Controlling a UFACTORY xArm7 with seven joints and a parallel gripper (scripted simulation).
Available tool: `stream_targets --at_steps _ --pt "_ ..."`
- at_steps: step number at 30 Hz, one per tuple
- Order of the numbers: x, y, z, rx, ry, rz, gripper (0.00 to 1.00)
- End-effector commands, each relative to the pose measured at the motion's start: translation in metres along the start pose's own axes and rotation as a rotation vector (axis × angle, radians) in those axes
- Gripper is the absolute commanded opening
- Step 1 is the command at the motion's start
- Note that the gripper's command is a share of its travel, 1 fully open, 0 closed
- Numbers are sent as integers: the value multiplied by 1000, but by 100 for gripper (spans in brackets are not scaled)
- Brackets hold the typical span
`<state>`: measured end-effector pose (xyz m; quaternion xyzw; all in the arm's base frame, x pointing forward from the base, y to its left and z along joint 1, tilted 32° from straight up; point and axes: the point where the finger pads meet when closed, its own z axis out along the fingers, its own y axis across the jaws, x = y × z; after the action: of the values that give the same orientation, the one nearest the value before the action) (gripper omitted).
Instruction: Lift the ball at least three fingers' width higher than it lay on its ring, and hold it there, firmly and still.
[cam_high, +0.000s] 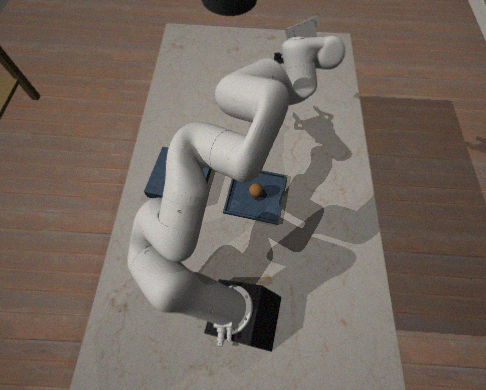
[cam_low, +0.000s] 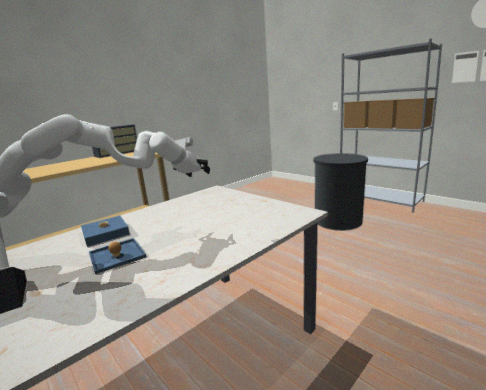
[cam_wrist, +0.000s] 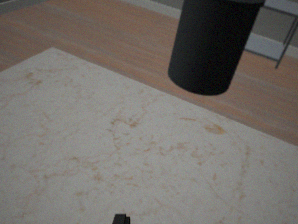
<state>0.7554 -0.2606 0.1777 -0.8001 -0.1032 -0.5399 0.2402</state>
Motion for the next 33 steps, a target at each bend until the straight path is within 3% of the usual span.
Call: stream_targets --at_steps 1,21,24,28,32,33 --pt "3 1 -2 -3 2 -3 100" --pt "-2 -4 -2 2 -18 -22 100" --pt "-17 -22 -5 23 -86 -89 100" --pt "-60 -68 -21 93 -255 -256 100" --pt "-89 -92 -39 188 -390 -393 100" --pt "-89 -92 -39 188 -390 -393 100"
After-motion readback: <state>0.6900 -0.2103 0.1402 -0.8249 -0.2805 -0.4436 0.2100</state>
